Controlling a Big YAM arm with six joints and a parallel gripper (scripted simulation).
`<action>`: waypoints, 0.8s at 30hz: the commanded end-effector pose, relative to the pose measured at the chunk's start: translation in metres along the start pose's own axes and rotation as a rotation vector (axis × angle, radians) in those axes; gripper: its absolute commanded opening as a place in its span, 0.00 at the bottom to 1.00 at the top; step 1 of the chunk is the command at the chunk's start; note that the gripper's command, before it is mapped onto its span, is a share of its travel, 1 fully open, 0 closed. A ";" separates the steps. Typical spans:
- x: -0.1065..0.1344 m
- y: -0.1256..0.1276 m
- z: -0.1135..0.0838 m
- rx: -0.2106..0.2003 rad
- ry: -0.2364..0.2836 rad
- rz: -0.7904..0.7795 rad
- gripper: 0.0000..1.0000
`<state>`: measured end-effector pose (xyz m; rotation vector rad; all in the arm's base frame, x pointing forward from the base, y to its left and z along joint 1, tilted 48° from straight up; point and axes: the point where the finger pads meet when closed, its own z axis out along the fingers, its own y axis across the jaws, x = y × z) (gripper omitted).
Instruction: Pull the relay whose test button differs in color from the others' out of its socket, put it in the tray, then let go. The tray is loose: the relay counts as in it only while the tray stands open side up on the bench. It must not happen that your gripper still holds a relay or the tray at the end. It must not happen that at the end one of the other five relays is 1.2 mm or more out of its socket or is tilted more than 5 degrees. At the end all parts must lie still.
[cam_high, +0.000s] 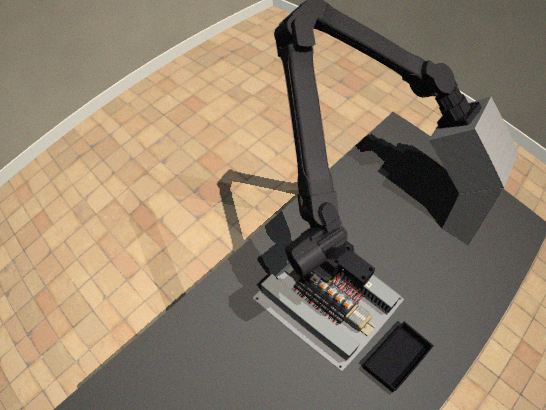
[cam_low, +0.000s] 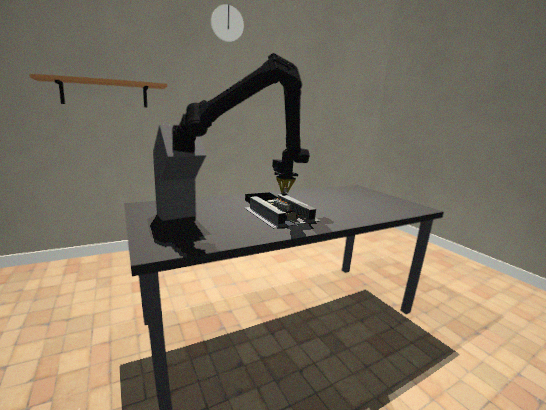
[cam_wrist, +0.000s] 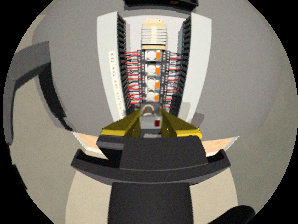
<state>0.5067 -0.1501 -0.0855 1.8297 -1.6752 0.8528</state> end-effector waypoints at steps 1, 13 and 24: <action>-0.025 -0.023 -0.022 0.058 0.000 0.012 0.00; -0.081 -0.024 -0.022 0.052 -0.002 0.006 0.00; -0.135 -0.026 -0.023 0.052 -0.002 0.005 0.00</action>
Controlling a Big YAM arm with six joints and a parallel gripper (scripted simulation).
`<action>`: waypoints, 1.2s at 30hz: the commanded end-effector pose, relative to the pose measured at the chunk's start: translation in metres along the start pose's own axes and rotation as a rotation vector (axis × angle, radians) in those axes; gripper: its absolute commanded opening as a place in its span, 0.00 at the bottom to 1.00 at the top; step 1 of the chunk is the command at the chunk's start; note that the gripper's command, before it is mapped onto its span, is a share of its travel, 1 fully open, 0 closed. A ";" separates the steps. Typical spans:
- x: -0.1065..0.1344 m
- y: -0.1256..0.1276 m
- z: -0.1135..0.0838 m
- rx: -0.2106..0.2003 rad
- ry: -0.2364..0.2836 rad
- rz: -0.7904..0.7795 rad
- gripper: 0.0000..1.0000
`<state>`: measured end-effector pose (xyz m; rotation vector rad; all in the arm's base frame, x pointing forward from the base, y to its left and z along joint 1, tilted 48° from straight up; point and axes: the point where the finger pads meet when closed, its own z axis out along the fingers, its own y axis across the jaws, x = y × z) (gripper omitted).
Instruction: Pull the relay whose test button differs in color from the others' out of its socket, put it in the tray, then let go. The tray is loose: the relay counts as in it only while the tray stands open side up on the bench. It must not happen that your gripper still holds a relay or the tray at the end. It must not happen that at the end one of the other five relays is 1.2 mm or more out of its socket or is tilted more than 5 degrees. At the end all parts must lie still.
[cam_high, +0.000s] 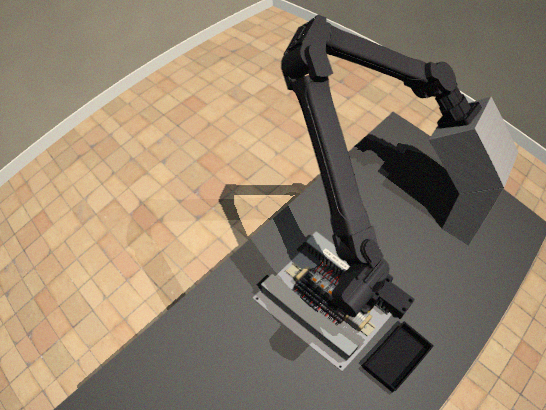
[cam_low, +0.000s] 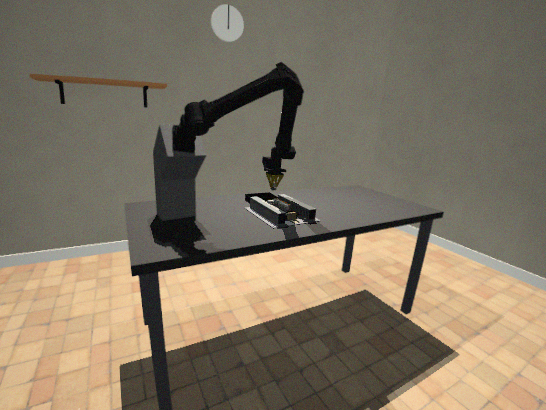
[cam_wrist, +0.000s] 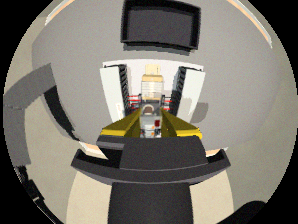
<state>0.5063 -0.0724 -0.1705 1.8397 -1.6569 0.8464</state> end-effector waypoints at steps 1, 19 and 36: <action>-0.026 -0.022 -0.023 0.053 -0.003 0.021 0.00; -0.114 -0.027 -0.024 0.054 -0.006 0.023 0.00; -0.163 -0.033 -0.027 0.061 -0.008 0.029 0.00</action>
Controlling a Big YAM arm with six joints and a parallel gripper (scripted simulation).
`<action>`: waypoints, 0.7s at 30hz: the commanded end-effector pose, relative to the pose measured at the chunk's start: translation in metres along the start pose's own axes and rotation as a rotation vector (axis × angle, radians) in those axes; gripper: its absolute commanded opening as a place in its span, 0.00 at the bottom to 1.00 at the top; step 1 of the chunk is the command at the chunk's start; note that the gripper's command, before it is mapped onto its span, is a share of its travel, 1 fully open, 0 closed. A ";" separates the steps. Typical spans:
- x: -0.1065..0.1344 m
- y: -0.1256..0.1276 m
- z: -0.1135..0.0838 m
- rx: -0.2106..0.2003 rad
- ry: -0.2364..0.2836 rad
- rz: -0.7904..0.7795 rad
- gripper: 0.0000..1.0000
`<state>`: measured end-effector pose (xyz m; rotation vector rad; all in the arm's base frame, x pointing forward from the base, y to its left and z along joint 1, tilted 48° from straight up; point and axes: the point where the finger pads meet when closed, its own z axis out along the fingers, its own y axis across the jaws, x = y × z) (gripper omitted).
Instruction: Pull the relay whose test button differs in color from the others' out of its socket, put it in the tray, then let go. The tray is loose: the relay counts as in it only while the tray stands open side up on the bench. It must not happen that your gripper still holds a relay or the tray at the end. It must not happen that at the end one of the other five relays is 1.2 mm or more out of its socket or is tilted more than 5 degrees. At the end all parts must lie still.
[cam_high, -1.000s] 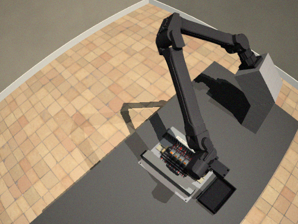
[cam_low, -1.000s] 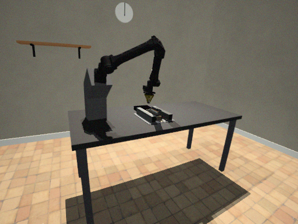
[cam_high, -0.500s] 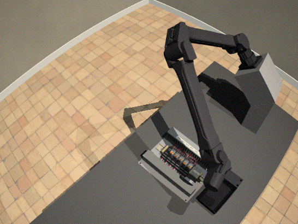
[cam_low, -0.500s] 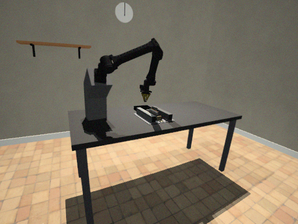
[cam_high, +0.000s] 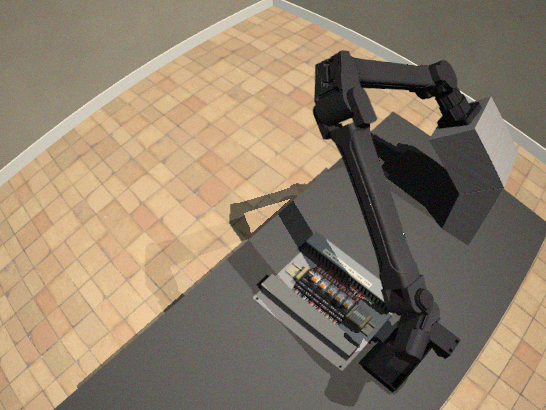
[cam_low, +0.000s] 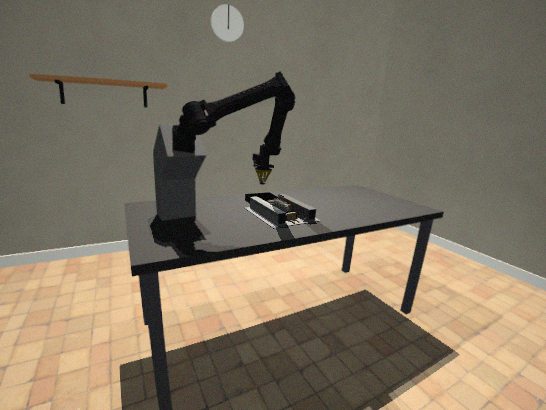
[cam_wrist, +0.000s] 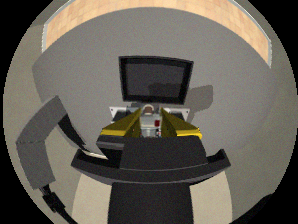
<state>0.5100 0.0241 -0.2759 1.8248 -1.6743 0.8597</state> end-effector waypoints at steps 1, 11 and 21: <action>-0.023 -0.021 -0.027 0.058 -0.012 0.009 0.00; -0.034 -0.019 -0.025 0.055 -0.012 0.007 0.00; -0.028 -0.032 -0.037 0.078 -0.019 0.027 0.00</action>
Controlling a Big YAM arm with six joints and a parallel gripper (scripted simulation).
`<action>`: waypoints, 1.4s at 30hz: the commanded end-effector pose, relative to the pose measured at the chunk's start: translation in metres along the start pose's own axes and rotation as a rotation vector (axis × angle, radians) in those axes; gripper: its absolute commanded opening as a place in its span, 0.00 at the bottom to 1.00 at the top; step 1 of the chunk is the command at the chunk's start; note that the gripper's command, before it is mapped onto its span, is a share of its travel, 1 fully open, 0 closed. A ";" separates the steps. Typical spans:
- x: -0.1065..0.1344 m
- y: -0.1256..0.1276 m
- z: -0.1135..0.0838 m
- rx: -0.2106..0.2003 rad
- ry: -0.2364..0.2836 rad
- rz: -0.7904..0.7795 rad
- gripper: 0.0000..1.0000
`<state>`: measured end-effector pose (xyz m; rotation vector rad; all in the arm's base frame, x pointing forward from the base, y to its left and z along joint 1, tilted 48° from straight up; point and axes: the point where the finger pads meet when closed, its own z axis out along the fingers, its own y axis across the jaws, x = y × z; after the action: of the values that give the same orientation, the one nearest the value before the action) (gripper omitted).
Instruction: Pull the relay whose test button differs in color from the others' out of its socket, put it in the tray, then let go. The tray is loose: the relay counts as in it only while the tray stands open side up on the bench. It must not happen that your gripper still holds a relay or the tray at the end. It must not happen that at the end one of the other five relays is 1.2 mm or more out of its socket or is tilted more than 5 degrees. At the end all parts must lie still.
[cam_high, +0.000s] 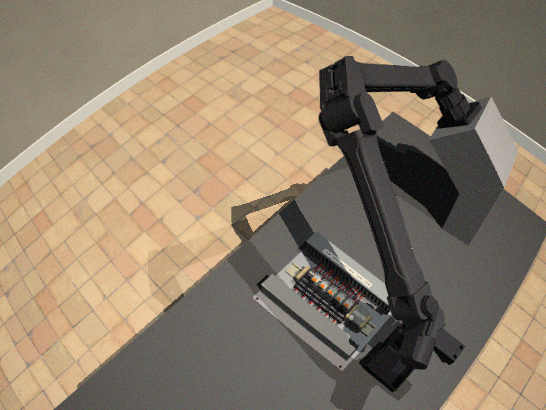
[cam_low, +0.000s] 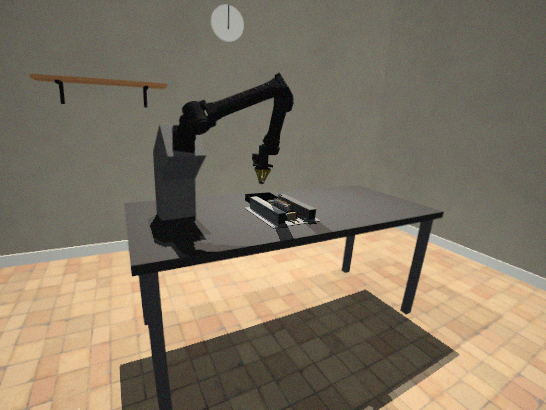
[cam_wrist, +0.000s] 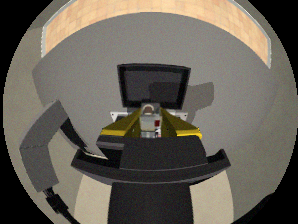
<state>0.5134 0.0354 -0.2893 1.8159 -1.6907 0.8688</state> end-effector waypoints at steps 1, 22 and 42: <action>-0.011 -0.029 -0.038 0.076 -0.019 0.011 0.00; -0.011 -0.030 -0.039 0.078 -0.020 0.010 0.00; -0.013 -0.029 -0.040 0.074 -0.019 0.009 0.00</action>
<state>0.5141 0.0365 -0.2877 1.8161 -1.6902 0.8689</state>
